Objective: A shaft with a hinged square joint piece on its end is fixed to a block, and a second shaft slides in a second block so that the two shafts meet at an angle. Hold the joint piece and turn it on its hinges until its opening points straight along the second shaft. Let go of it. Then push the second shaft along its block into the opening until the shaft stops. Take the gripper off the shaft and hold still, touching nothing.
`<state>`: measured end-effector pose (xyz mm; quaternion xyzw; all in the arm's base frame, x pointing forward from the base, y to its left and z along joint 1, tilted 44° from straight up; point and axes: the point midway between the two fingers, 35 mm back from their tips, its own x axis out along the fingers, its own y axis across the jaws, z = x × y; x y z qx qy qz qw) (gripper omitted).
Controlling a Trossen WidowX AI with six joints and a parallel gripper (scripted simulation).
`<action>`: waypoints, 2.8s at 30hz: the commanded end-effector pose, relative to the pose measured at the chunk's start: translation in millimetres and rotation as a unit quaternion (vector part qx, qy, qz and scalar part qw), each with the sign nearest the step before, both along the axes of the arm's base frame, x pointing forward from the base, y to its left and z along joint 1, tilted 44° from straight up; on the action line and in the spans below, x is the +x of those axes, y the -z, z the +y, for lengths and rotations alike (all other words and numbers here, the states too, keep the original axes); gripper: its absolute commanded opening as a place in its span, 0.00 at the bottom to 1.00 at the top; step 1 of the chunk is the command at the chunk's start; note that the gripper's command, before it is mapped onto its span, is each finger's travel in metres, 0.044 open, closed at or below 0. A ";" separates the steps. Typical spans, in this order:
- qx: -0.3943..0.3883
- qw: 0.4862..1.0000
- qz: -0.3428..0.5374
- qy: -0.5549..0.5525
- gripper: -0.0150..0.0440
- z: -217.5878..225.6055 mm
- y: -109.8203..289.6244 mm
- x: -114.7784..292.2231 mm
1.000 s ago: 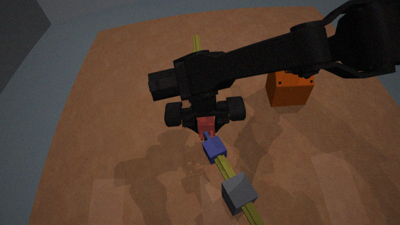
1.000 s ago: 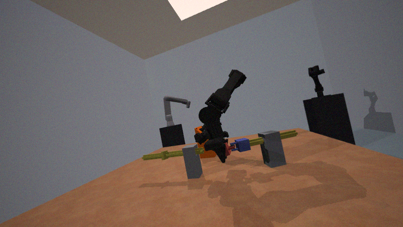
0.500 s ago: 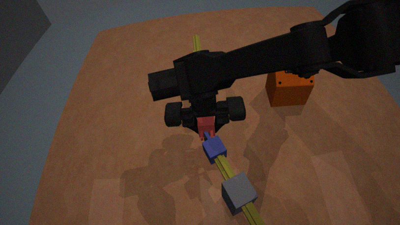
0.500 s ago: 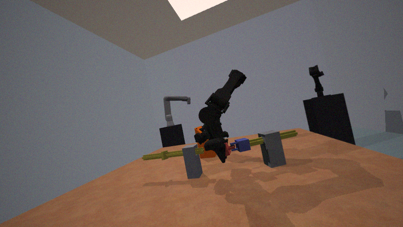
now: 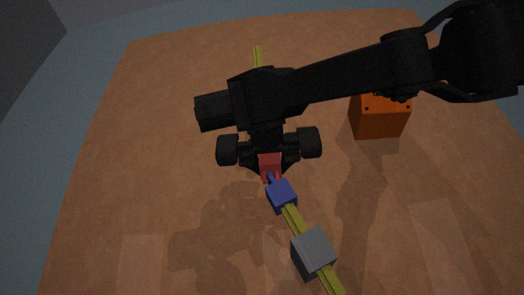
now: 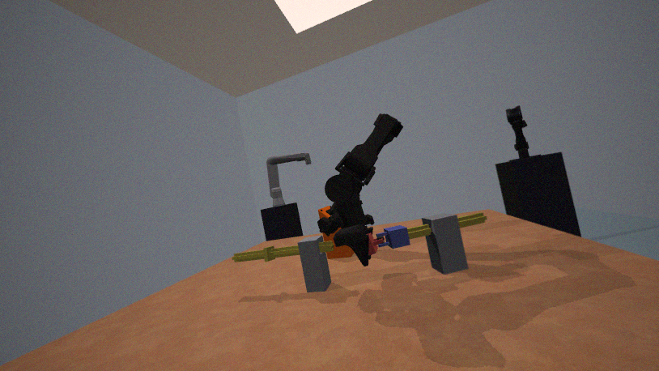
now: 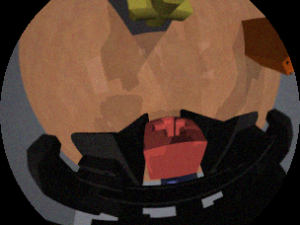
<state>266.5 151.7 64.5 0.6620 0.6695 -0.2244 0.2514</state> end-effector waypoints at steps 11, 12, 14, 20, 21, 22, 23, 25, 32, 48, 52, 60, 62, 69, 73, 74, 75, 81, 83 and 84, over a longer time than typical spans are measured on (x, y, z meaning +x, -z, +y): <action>-0.075 0.997 -0.010 -0.005 0.25 -5.7 -4.2 1.3; -0.085 0.996 -0.012 -0.006 0.25 -6.5 -4.9 1.4; -0.104 0.994 -0.015 -0.008 0.25 -7.9 -6.2 1.7; -0.114 0.993 -0.017 -0.009 0.25 -9.0 -6.7 1.8; -0.114 0.993 -0.017 -0.009 0.25 -9.0 -6.7 1.8; -0.114 0.993 -0.017 -0.009 0.25 -9.0 -6.7 1.8; -0.109 0.994 -0.016 -0.008 0.25 -8.7 -6.5 1.8; -0.109 0.994 -0.016 -0.008 0.25 -8.7 -6.5 1.8; -0.109 0.994 -0.016 -0.008 0.25 -8.7 -6.5 1.8; -0.109 0.994 -0.016 -0.008 0.86 -8.7 -6.5 1.8; -0.109 0.994 -0.016 -0.008 1.00 -8.7 -6.5 1.8; -0.109 0.994 -0.016 -0.008 1.00 -8.7 -6.5 1.8; -0.109 0.994 -0.016 -0.008 1.00 -8.7 -6.5 1.8; -0.026 1.000 -0.011 -0.013 1.00 -24.8 -19.9 1.0; -0.003 1.000 -0.014 -0.009 1.00 -29.4 -24.8 2.0; -0.003 1.000 -0.014 -0.009 1.00 -29.4 -24.8 2.0; -0.003 1.000 -0.014 -0.009 1.00 -29.4 -24.8 2.0; -0.008 0.998 -0.048 -0.035 1.00 -34.3 -29.5 4.2; -0.011 0.996 -0.074 -0.056 1.00 -38.4 -33.3 5.9; -0.013 0.994 -0.088 -0.067 1.00 -40.4 -35.3 6.6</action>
